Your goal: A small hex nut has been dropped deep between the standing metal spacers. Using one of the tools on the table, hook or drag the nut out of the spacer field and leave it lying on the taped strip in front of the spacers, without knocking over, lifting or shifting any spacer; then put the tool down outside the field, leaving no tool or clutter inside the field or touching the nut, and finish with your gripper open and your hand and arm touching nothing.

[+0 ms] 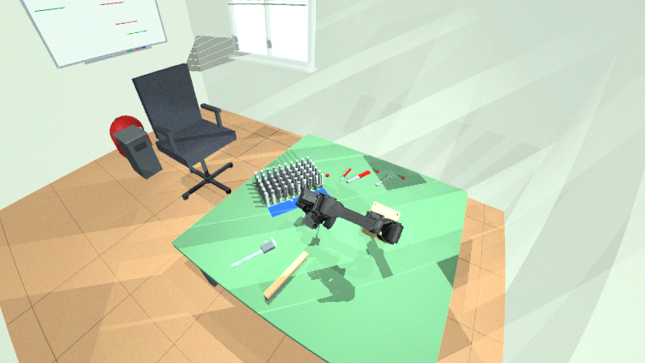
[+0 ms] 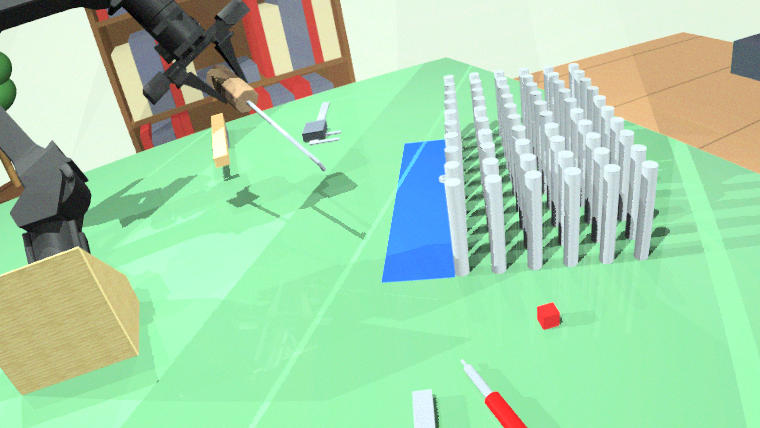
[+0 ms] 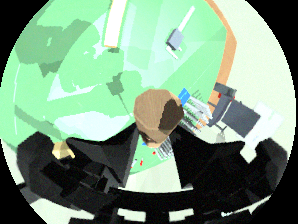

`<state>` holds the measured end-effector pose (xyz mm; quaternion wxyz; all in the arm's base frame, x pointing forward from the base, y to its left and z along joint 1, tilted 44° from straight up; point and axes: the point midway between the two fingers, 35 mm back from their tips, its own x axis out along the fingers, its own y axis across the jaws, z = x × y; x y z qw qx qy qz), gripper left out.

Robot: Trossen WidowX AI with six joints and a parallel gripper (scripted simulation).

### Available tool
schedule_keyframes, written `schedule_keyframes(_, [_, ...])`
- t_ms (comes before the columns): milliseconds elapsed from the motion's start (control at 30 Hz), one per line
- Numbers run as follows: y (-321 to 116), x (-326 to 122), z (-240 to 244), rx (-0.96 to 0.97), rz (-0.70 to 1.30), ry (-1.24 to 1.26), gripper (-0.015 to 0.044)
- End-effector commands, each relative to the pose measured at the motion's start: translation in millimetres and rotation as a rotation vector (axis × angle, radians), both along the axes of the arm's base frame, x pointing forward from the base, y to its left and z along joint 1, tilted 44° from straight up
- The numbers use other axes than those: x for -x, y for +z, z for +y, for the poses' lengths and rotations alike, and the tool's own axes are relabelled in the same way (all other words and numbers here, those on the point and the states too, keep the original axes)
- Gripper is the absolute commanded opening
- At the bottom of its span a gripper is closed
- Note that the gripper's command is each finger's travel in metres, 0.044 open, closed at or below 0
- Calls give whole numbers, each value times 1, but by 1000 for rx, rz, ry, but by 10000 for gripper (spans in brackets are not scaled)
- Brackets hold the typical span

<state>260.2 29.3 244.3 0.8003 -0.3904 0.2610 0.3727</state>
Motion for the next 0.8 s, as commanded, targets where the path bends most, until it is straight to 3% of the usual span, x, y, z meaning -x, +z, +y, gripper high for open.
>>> schedule_keyframes(0, [6, 3, 2, -94, 39, -86, 0])
schedule_keyframes(767, [27, 21, 15, -569, 311, -493, 0])
